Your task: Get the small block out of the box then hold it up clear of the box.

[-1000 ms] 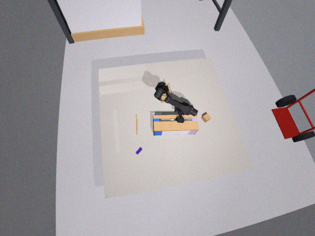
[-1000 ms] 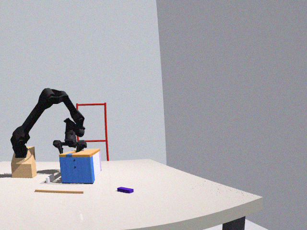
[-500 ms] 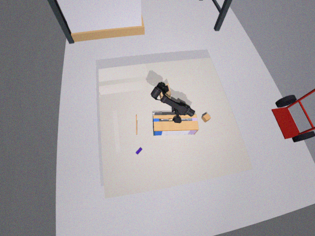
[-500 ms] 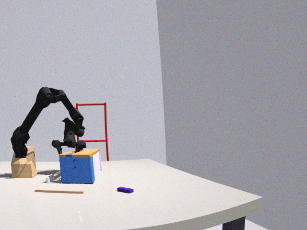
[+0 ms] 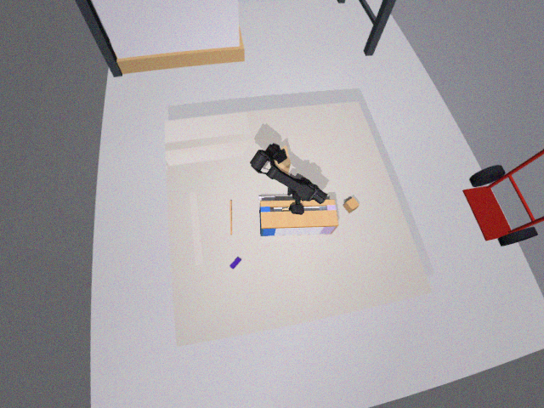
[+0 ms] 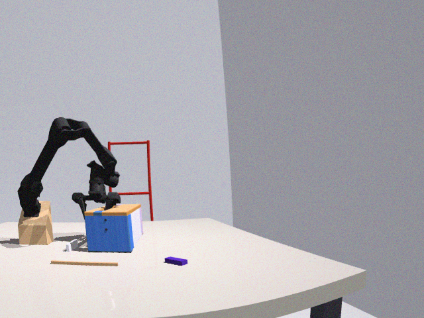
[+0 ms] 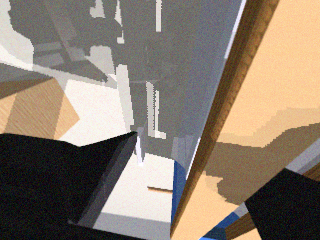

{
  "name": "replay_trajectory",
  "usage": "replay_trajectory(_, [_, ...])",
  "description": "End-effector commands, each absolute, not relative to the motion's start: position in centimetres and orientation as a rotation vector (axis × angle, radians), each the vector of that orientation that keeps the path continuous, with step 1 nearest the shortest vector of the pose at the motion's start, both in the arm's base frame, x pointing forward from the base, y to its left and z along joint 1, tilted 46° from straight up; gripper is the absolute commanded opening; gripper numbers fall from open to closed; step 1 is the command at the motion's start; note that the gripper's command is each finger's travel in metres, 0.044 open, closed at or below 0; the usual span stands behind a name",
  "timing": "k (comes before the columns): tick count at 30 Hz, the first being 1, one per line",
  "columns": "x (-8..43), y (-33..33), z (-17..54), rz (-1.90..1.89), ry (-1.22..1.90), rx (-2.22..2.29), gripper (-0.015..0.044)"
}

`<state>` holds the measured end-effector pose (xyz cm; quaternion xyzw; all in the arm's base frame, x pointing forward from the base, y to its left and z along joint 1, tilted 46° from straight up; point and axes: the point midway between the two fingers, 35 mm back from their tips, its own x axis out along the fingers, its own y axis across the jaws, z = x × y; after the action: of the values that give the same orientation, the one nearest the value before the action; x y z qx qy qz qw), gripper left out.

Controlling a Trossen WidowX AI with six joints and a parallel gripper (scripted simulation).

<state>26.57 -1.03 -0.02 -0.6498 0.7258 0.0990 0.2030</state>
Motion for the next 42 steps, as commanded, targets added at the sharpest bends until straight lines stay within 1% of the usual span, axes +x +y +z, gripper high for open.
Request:
replay_trajectory(1, [26.5, -1.5, 0.5, 0.275, 2.022, -1.817, 0.04])
replay_trajectory(42, [25.5, -5.7, 4.9, 0.273, 2.025, -1.819, 0.04])
